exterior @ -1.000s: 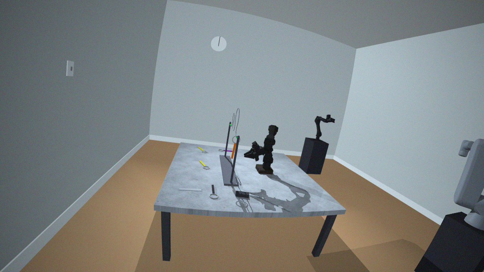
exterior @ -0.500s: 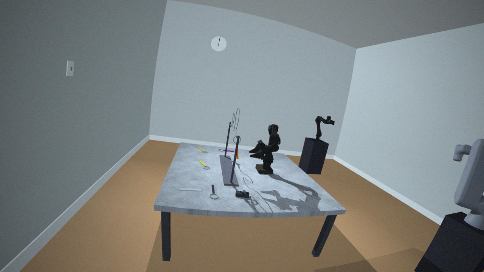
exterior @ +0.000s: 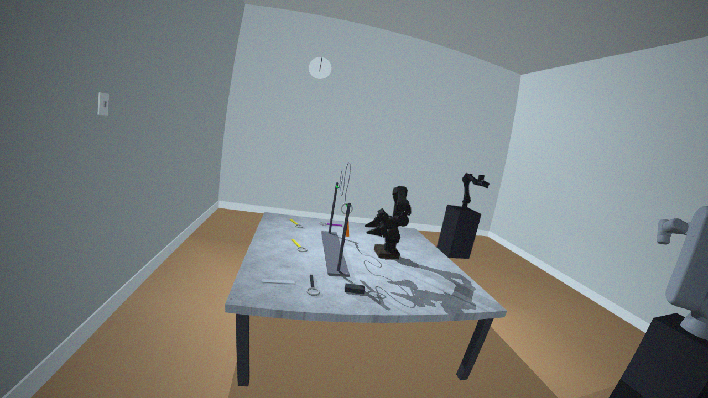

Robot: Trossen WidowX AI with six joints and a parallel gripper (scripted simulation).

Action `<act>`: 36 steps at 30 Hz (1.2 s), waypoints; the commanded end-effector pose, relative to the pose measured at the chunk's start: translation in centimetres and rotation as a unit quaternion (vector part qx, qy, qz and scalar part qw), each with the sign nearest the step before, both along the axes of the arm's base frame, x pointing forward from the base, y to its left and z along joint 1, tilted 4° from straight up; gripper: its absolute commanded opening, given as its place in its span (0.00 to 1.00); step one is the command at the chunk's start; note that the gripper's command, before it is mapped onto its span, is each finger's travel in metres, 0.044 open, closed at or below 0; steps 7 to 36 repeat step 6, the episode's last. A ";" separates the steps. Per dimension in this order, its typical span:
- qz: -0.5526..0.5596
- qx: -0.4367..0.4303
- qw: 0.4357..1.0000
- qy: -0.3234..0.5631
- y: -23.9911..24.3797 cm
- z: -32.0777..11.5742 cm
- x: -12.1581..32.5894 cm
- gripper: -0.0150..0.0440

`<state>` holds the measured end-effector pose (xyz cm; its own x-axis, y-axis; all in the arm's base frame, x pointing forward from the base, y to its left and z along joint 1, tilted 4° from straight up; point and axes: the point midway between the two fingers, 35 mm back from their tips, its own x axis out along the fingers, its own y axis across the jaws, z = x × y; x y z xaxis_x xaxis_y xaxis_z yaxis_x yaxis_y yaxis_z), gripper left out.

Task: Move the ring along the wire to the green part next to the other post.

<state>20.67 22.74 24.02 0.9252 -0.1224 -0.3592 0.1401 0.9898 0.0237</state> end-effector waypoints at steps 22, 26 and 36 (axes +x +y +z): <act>-0.001 0.002 1.000 -0.002 0.0 0.1 0.0 1.00; -0.001 0.002 1.000 -0.002 0.0 0.1 0.0 1.00; -0.001 0.002 1.000 -0.002 0.0 0.1 0.0 1.00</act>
